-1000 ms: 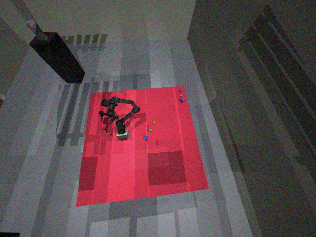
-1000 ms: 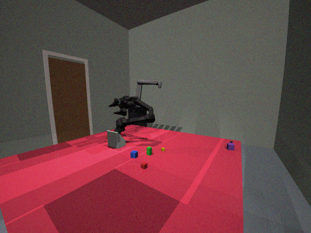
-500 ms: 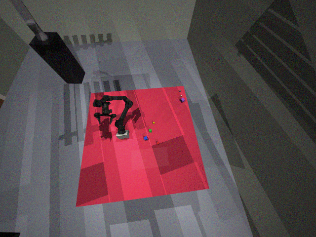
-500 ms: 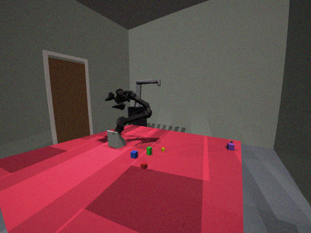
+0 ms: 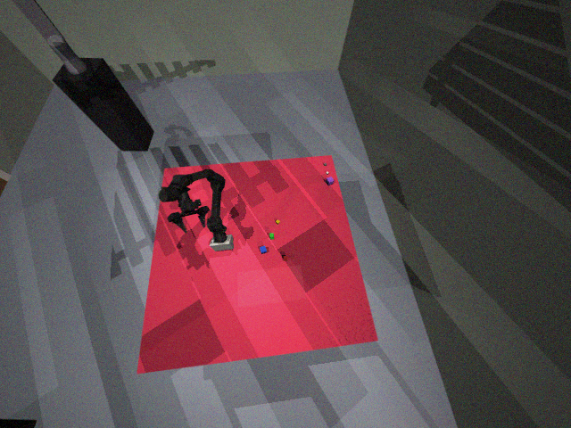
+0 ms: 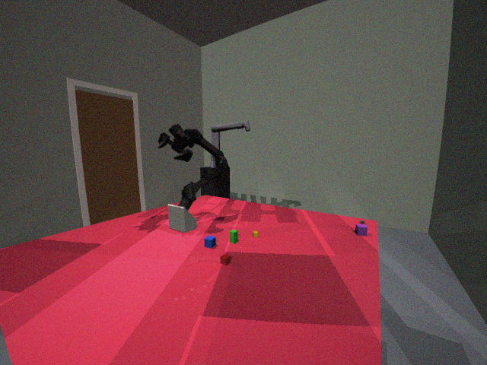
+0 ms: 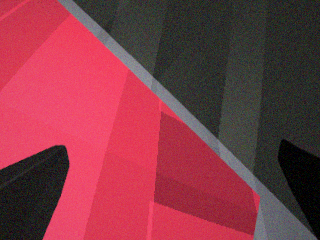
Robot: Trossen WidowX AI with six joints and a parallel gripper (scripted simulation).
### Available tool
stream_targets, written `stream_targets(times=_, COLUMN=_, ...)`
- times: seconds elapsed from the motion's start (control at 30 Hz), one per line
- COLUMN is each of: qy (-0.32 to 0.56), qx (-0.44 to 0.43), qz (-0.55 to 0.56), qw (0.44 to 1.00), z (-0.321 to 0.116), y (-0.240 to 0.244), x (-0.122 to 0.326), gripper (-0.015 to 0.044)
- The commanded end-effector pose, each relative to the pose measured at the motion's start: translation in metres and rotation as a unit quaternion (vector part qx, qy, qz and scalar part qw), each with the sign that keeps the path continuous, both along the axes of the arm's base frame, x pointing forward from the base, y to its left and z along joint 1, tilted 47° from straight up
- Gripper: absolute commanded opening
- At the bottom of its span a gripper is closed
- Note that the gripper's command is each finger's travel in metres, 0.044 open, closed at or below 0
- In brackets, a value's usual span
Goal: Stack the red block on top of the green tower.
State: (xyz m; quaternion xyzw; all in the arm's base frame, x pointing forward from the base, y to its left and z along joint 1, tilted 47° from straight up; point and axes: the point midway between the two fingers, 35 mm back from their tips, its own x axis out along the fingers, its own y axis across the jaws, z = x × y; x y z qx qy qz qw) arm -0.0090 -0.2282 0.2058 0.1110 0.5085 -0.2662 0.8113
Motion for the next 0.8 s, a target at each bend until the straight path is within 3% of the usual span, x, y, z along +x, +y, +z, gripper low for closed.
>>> stream_targets(times=0.0, qy=-0.018, qx=0.024, qz=0.024, qw=0.999, z=-0.005, y=-0.015, x=0.017, gripper=0.044)
stream_targets(times=0.4, qy=-0.052, qx=0.105, qz=0.12, qw=0.986, z=-0.028, y=-0.053, x=0.096, gripper=0.044)
stream_targets(times=0.77, qy=-0.055, qx=0.19, qz=0.195, qw=0.961, z=-0.064, y=-0.057, x=0.185, gripper=0.044)
